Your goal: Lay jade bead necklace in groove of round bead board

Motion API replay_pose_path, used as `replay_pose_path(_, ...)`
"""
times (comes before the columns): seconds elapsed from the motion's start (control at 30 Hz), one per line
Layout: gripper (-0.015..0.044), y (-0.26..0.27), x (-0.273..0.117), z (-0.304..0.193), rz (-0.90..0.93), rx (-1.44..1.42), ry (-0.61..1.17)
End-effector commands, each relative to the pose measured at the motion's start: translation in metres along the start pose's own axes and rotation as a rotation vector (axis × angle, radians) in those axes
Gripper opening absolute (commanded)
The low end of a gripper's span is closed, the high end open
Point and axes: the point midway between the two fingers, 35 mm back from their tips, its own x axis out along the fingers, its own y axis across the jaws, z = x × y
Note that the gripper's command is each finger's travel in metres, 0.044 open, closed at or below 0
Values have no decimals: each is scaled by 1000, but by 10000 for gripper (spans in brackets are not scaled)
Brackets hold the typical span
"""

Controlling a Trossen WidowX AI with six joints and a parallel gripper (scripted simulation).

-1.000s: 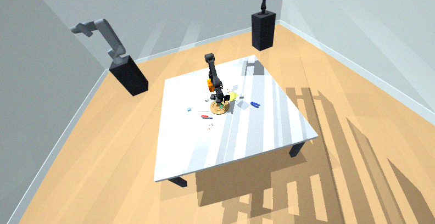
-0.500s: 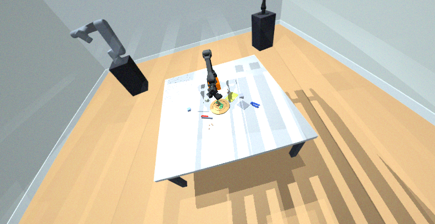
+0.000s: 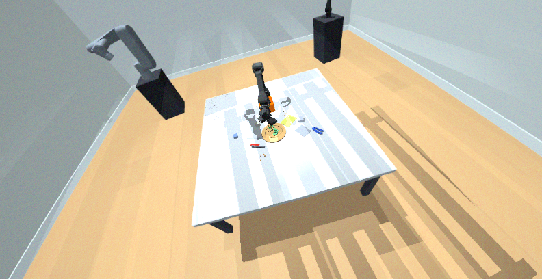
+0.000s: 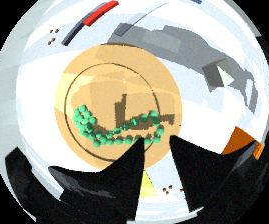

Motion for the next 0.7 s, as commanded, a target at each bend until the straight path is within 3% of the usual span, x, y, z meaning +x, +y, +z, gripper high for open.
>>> replay_pose_path(0.0,120,-2,7,-1,-10,2,5)
replay_pose_path(0.67,120,-7,29,-3,-23,7,10)
